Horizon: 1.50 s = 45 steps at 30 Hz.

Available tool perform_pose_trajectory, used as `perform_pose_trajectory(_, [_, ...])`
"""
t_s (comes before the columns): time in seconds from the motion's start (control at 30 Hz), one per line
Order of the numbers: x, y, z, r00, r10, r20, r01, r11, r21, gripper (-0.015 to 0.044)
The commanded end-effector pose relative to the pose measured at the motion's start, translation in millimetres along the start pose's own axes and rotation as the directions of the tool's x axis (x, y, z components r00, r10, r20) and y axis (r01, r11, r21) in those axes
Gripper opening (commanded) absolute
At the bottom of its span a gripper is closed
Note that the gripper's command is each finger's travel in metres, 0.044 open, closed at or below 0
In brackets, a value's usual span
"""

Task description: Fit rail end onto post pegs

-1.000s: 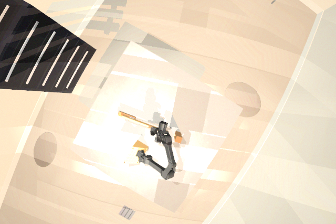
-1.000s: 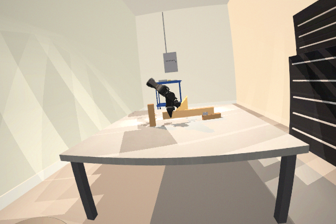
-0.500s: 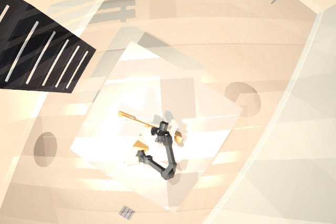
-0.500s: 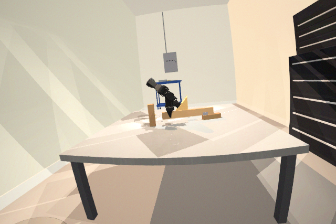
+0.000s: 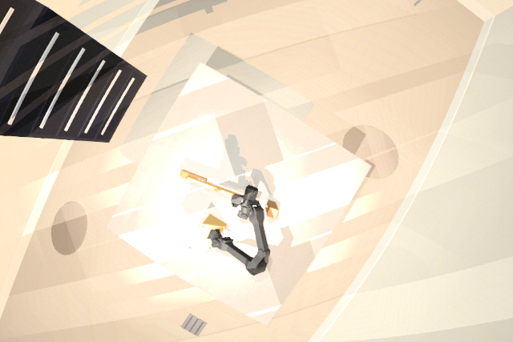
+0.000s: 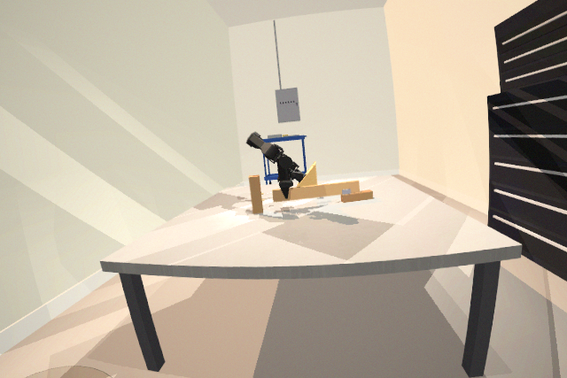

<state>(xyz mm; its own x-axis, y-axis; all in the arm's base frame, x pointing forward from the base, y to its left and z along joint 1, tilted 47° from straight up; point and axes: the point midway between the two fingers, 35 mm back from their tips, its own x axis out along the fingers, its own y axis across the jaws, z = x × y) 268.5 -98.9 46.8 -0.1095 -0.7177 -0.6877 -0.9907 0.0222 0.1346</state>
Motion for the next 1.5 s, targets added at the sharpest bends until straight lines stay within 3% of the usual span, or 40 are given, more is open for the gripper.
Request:
perform_pose_trajectory(0.0, [-1, -2, -2, 1.000, -0.005, -0.001, 0.005, 1.000, -0.001, 0.0000])
perform_pose_trajectory(1.47, [-1, -1, -16, 1.000, -0.005, -0.002, 0.005, 1.000, -0.001, 0.0000])
